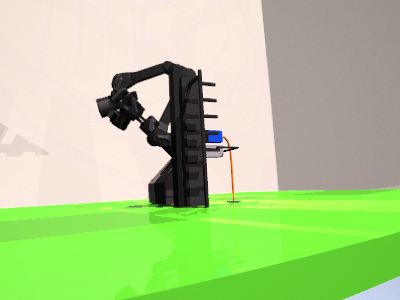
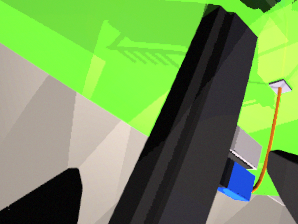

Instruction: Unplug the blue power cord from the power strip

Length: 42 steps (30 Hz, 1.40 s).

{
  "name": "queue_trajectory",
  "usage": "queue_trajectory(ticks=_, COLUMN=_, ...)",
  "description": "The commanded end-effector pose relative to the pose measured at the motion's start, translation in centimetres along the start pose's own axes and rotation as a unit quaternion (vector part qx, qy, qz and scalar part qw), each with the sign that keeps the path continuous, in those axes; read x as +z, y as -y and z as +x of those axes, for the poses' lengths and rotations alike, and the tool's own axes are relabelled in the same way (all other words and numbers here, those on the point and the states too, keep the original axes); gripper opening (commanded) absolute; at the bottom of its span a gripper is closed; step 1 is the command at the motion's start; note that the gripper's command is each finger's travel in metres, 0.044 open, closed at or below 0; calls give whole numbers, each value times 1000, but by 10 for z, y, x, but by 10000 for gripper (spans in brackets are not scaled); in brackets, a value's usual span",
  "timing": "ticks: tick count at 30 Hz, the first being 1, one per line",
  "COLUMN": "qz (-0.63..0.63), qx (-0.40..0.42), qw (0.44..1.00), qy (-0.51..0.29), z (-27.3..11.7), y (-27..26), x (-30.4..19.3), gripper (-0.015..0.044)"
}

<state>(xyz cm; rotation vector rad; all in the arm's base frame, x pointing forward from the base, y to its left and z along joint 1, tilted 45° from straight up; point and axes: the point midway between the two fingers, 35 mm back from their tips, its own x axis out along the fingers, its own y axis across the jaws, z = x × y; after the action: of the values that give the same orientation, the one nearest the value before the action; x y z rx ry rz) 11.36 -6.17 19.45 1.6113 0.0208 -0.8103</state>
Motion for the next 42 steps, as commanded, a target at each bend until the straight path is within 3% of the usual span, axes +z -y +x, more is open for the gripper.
queue_trajectory(ticks=1, qz=-1, qx=-1, qw=1000, qy=-1, z=0, y=0, x=0, gripper=374)
queue_trajectory(ticks=9, qz=-75, qx=-39, qw=996, qy=-35, z=-1, y=-2, x=7, gripper=164)
queue_trajectory(ticks=25, qz=-345, qx=-80, qw=930, qy=-96, z=15, y=-33, x=31, gripper=160)
queue_trajectory(ticks=42, qz=-552, qx=-56, qw=823, qy=-122, z=50, y=-81, x=28, gripper=160)
